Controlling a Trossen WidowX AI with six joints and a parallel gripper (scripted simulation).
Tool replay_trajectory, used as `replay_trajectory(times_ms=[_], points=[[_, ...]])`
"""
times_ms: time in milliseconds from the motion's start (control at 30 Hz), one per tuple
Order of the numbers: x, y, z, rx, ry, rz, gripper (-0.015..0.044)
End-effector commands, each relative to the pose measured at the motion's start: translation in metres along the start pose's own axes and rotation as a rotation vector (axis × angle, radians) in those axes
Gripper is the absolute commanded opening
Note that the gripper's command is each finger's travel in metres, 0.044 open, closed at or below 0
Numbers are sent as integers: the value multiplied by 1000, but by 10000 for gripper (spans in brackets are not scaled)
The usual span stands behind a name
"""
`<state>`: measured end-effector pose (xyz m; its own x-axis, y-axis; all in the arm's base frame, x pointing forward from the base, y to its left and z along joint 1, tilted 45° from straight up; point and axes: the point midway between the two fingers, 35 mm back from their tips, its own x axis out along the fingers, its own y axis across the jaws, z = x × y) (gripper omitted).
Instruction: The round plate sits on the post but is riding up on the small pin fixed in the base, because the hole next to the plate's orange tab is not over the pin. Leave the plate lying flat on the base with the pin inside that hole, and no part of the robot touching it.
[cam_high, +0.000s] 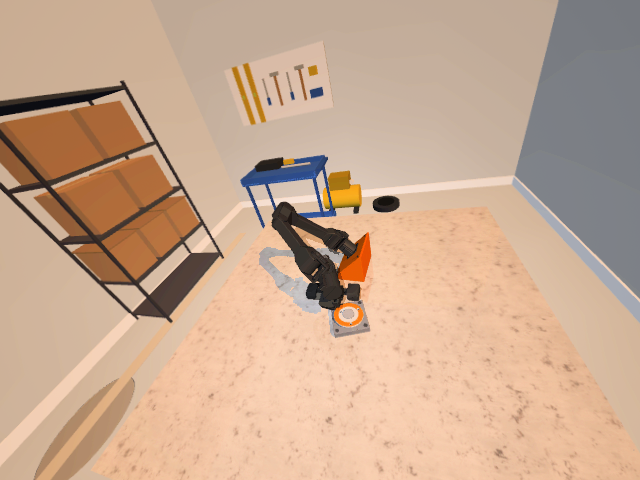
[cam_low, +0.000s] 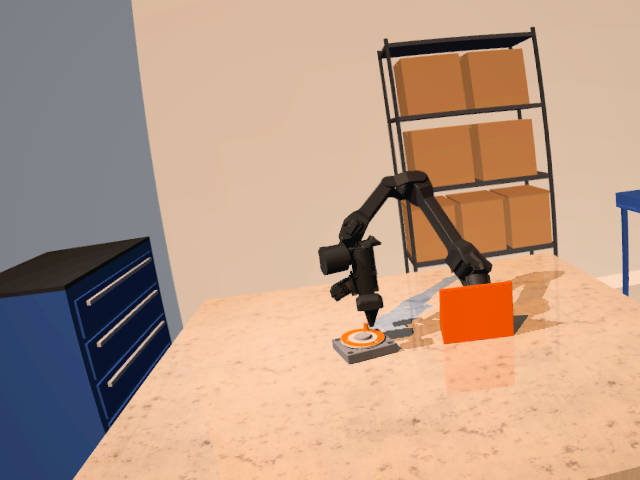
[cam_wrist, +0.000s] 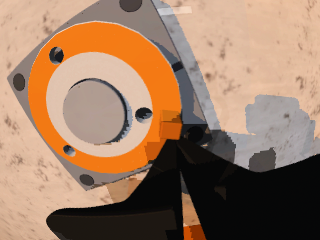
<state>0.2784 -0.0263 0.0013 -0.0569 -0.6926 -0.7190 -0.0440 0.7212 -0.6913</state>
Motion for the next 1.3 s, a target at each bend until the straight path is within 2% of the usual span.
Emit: replay_trajectory(times_ms=[0,1100,1267], points=[[-2,-3,7,4,-7,-3,0],[-2,-7,29,5,-8,-3,0],[-22,-6,28,4,-8,-1,0]])
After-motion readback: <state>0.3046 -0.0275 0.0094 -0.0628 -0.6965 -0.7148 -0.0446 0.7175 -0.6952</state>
